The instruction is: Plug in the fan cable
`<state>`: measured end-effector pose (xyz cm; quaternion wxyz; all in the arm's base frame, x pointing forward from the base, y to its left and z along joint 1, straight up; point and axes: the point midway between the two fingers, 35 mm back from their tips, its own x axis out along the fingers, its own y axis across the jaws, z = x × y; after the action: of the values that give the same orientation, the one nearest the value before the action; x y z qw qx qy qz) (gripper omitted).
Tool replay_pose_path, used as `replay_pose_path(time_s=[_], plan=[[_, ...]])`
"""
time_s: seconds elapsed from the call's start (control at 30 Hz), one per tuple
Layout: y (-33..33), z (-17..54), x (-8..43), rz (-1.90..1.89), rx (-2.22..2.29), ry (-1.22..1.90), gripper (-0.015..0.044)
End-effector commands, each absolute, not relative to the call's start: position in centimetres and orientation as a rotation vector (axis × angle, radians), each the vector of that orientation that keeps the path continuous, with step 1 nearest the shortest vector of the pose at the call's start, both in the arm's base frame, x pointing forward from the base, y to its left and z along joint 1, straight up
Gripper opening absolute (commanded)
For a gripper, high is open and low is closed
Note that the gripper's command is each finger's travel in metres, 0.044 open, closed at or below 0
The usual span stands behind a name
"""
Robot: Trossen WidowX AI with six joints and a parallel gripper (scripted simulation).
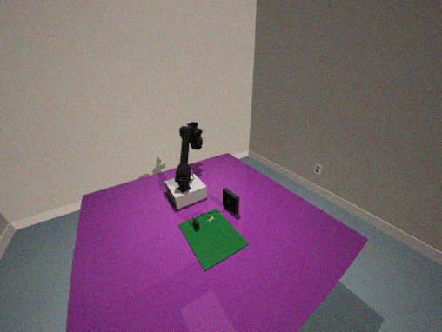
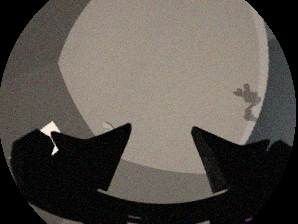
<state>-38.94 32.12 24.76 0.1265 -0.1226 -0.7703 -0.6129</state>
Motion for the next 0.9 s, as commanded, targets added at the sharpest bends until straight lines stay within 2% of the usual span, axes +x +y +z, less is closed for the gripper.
replay_pose_path(time_s=[0.0, 0.1, 0.3, 0.57, 0.87], plan=[[32.1, 24.8, -38.9, -1.784, -0.357, -2.242, 0.0426], [33.1, 24.7, -38.3, -1.811, -0.390, -2.250, 0.0440], [40.8, 24.2, -31.8, -2.047, -0.673, -2.308, 0.0440], [47.6, 23.2, -21.8, -2.342, -0.993, -2.359, 0.0440], [52.0, 21.1, -6.5, -2.686, -1.365, -2.467, 0.0440]])
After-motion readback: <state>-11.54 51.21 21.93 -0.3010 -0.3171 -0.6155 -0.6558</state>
